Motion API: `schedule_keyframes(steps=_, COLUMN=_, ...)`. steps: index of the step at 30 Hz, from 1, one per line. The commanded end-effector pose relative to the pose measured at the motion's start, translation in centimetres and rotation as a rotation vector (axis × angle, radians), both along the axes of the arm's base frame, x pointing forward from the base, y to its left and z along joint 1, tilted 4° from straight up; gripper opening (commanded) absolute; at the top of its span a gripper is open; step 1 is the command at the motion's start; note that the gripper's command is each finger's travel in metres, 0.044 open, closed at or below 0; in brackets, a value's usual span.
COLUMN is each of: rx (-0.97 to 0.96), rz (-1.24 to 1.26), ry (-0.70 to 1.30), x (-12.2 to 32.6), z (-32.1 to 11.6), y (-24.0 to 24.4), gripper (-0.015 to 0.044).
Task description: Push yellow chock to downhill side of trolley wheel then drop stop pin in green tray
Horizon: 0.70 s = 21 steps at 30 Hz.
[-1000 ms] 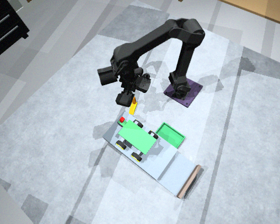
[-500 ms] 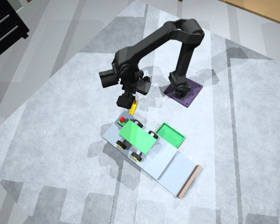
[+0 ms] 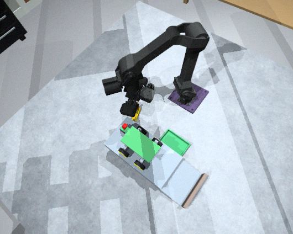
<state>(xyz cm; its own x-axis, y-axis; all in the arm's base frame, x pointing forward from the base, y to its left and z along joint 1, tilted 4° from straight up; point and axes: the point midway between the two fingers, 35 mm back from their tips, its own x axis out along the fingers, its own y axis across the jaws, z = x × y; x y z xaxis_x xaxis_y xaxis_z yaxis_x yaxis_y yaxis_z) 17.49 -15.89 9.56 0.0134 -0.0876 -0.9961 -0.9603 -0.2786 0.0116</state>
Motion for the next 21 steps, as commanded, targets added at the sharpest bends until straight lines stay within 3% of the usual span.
schedule_keyframes(steps=1, rx=0.000, rz=0.005, ry=0.005, x=-0.1, z=-0.5, y=0.0, gripper=0.0190)
schedule_keyframes(steps=18, rx=0.000, rz=0.005, ry=0.005, x=0.0, z=-2.6, y=-0.2, gripper=0.0190)
schedule_keyframes(steps=21, rx=-0.001, rz=0.000, ry=-0.001, x=0.0, z=-2.3, y=-0.2, gripper=0.0111)
